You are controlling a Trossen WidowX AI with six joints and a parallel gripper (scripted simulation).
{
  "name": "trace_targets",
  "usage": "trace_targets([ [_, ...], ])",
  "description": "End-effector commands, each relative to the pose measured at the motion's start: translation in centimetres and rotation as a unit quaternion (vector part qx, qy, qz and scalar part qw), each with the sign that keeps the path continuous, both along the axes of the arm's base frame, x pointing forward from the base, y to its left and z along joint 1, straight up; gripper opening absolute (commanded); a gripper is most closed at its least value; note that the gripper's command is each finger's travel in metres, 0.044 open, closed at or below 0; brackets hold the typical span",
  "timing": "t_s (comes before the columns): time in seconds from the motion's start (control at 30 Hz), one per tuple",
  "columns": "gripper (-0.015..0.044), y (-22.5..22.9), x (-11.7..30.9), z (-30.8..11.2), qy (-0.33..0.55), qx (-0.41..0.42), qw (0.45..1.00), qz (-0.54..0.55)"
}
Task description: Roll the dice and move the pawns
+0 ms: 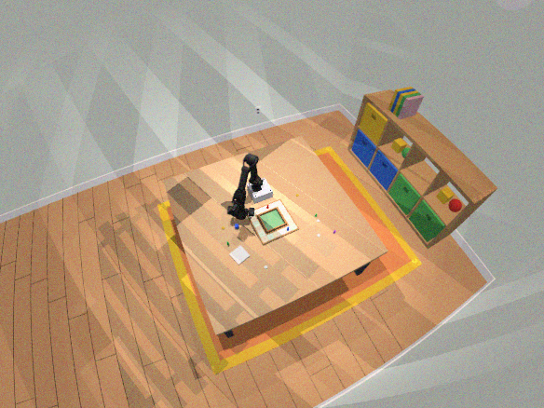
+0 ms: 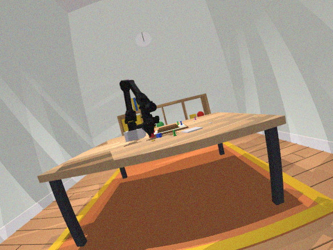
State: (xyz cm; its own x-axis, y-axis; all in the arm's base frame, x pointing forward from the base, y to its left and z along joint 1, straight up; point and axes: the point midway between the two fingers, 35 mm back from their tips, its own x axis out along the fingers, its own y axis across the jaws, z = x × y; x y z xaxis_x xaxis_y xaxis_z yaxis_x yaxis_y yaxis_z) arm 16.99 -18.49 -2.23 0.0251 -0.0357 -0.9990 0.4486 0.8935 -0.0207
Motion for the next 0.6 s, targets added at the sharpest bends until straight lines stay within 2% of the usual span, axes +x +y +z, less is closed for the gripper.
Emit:
trace_targets([
  [0.0, 0.0000, -0.7, 0.5, 1.6, -0.009, -0.011, 1.000, 0.006],
  [0.57, 0.0000, 0.0, 1.0, 11.0, 0.003, 0.006, 1.000, -0.006],
])
